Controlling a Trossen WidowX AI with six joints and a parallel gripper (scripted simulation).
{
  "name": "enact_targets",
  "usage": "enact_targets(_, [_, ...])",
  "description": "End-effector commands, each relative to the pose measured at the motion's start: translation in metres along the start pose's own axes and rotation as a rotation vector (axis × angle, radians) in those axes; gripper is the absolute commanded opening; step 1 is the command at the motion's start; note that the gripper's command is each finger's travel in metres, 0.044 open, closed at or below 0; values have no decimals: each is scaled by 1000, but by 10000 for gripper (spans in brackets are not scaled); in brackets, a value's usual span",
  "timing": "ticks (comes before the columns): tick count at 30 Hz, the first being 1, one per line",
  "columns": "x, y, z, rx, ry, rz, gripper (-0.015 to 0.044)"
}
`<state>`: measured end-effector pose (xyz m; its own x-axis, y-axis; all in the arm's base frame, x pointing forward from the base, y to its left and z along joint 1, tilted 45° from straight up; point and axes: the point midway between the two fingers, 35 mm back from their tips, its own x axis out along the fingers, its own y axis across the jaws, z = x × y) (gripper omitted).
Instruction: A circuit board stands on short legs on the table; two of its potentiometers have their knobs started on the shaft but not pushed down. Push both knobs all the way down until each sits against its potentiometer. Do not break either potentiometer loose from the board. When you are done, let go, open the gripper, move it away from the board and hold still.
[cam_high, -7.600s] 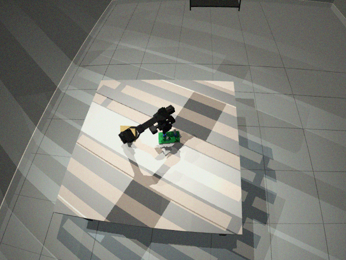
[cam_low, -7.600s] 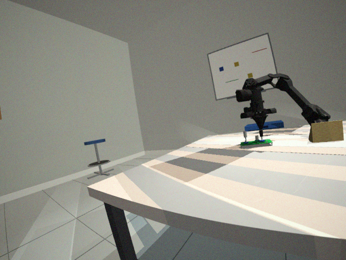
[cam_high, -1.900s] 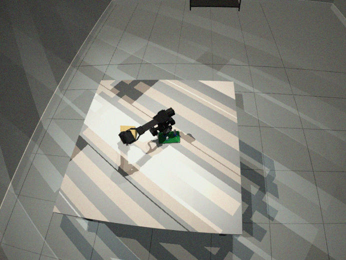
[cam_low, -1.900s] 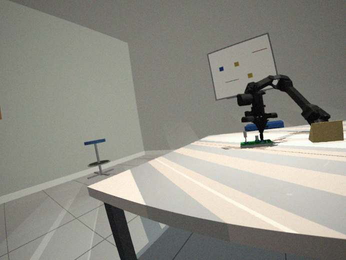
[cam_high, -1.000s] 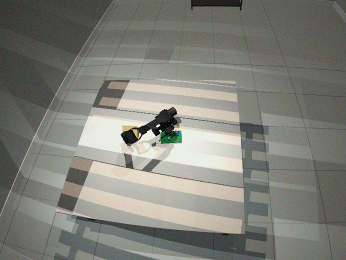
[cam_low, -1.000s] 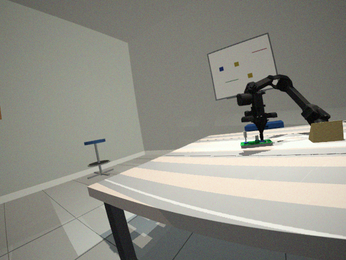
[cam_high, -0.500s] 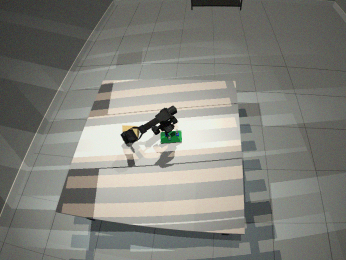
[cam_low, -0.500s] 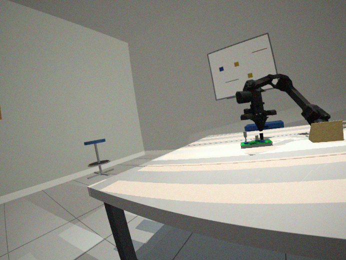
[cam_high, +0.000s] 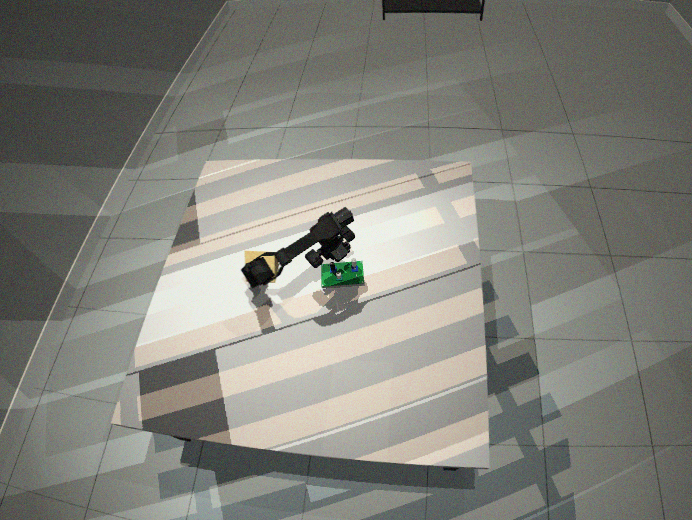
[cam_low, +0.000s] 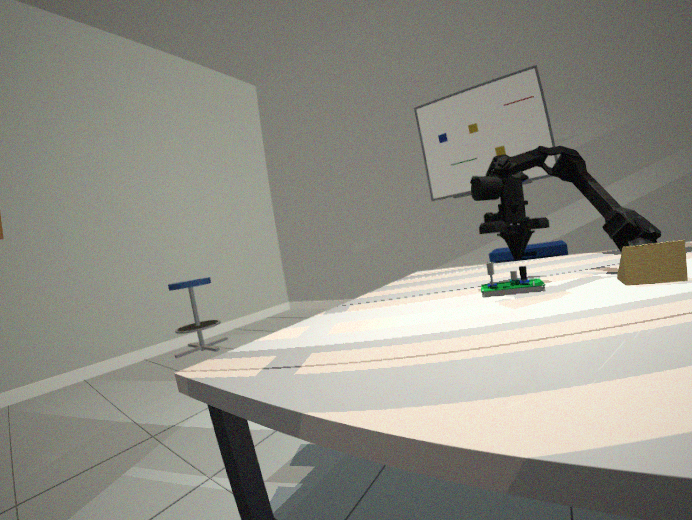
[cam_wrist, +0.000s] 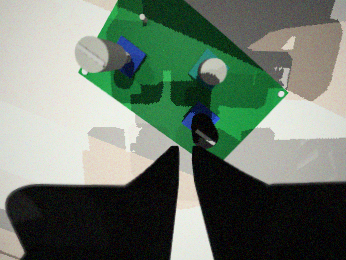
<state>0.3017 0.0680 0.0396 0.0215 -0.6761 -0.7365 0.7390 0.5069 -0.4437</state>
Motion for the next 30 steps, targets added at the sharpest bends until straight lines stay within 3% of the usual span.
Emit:
enact_targets(1, [-6, 6, 3, -93, -5, 20, 0])
enact_targets(30, [-33, 40, 40, -1094, -77, 6, 0])
